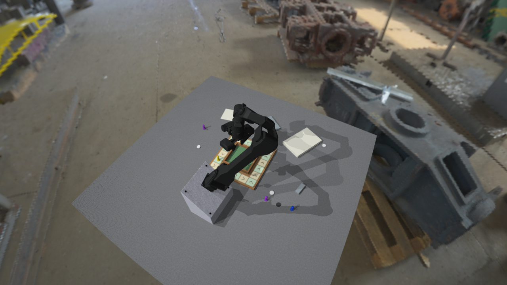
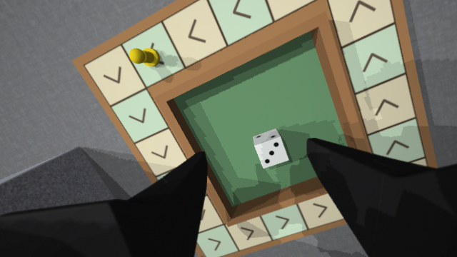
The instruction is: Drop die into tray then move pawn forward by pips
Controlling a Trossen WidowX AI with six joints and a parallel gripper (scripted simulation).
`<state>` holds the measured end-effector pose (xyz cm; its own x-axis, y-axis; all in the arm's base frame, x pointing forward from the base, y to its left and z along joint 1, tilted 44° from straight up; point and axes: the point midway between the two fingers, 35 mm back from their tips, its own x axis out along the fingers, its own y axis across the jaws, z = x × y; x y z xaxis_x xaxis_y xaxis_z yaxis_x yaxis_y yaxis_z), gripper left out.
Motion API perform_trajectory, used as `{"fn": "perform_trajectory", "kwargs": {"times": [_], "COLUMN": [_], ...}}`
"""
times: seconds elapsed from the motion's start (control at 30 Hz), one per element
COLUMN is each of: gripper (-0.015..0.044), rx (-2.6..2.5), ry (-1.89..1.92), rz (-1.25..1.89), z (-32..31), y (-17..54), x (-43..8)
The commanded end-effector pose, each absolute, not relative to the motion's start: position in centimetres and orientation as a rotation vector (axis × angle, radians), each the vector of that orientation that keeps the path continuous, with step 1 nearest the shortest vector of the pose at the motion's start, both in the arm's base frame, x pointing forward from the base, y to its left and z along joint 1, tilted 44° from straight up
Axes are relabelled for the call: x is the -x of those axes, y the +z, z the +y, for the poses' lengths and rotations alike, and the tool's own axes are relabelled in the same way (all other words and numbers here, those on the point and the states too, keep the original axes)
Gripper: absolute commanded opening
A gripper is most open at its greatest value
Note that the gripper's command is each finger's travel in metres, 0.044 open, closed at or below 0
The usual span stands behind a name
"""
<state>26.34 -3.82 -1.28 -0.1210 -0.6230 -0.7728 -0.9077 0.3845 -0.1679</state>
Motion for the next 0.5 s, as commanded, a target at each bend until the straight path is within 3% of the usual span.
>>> {"fn": "perform_trajectory", "kwargs": {"times": [0.0, 0.23, 0.47], "gripper": [0.02, 0.02, 0.02], "rx": [1.059, 0.681, 0.487], "ry": [0.059, -0.447, -0.686], "rz": [1.817, 1.677, 1.56], "z": [-2.0, 0.1, 1.2], "y": [-3.8, -6.7, -8.5], "x": [-25.1, -23.4, -22.0]}}
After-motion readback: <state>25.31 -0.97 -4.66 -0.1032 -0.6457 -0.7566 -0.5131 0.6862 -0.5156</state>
